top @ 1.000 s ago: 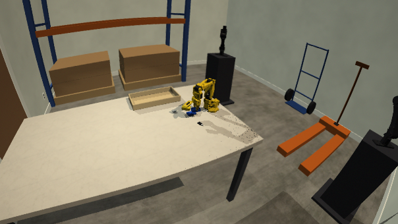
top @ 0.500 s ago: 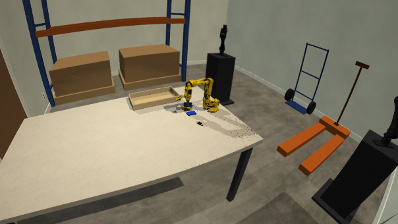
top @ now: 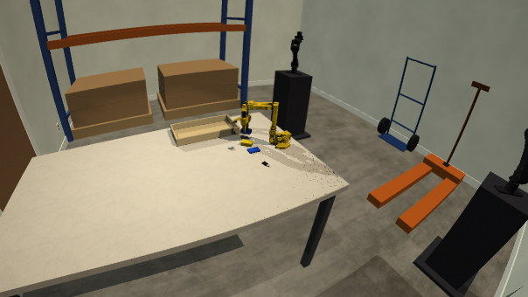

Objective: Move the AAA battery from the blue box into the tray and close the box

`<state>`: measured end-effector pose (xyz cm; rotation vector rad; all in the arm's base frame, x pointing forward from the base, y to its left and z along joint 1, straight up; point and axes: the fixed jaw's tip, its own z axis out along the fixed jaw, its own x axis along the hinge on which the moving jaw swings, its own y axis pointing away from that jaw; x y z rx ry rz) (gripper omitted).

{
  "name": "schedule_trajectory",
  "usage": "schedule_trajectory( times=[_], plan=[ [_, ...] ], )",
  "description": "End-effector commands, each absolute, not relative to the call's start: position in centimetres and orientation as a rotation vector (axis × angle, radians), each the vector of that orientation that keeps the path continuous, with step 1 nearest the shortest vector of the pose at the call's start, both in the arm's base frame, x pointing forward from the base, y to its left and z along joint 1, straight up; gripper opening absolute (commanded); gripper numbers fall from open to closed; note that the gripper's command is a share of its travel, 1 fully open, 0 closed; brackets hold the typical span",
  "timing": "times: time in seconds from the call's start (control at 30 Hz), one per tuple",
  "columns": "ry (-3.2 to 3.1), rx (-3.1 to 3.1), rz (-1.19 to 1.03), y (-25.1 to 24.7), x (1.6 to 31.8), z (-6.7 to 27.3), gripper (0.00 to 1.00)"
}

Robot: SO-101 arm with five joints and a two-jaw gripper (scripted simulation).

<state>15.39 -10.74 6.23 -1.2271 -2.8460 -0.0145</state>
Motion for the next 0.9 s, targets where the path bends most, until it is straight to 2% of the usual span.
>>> schedule_trajectory(
  times=[0.0,0.33,0.87],
  plan=[
    [-2.854,-1.313,0.000,-12.7,15.1,7.0,0.19],
    [-2.793,-1.439,0.000,-14.8,13.4,7.0,0.19],
    [-2.787,-1.451,0.000,-15.0,13.3,7.0,0.19]
  ],
)
